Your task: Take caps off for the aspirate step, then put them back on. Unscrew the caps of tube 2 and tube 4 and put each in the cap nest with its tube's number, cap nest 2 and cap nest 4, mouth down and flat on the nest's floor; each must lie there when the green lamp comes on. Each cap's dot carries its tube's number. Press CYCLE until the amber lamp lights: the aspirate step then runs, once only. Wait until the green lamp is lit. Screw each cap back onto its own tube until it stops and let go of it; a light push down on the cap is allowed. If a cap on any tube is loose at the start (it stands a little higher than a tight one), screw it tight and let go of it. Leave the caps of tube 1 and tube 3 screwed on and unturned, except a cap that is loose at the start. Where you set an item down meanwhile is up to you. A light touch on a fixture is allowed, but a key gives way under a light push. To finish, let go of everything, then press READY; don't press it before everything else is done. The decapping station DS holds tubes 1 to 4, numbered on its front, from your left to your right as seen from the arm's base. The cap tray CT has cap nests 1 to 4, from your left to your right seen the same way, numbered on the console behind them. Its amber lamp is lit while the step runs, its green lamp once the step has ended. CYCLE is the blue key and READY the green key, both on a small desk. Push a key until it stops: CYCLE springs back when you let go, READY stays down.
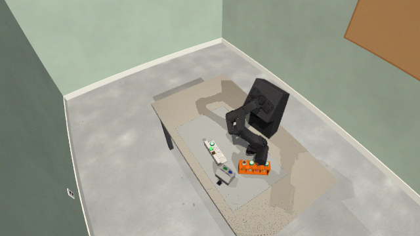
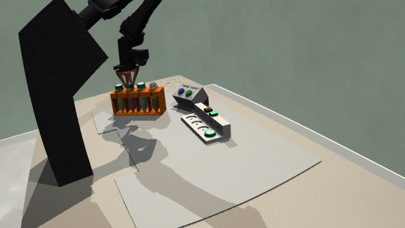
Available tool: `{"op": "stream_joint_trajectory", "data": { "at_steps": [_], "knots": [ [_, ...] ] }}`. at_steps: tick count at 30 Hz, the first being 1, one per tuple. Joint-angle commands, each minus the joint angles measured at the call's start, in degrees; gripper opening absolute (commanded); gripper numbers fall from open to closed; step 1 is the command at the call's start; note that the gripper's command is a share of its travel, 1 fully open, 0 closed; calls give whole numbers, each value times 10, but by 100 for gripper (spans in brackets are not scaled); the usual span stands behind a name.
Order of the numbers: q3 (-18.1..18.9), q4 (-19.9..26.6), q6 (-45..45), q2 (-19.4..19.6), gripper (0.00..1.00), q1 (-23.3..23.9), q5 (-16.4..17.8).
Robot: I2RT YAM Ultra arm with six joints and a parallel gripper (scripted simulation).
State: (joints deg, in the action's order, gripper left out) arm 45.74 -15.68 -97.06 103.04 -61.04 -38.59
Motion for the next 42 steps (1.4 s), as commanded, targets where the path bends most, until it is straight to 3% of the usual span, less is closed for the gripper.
{"op": "stream_joint_trajectory", "data": {
  "at_steps": [1, 3, 4, 14, 15, 17, 21, 27, 31, 34, 37, 38, 42],
  "knots": [
    [1, 1, -37, -3, 0, -3, -1],
    [1, 1, -37, -3, 0, -3, -1],
    [1, 1, -37, -3, 49, -3, -1],
    [1, 1, -37, -3, 49, -3, -1],
    [1, 2, 10, -3, 49, -3, -1],
    [1, 2, 10, -3, 49, -3, -1],
    [1, 2, 201, -3, 49, -3, -1],
    [1, 2, 344, -3, 49, -3, -1],
    [1, 2, 487, -3, 49, -3, -1],
    [1, 2, 487, -4, 49, -3, -1],
    [1, 2, 630, -4, 49, -3, -1],
    [1, 2, 631, -4, 49, -3, -1],
    [1, 3, 774, -4, 49, -3, -1]
  ]
}}
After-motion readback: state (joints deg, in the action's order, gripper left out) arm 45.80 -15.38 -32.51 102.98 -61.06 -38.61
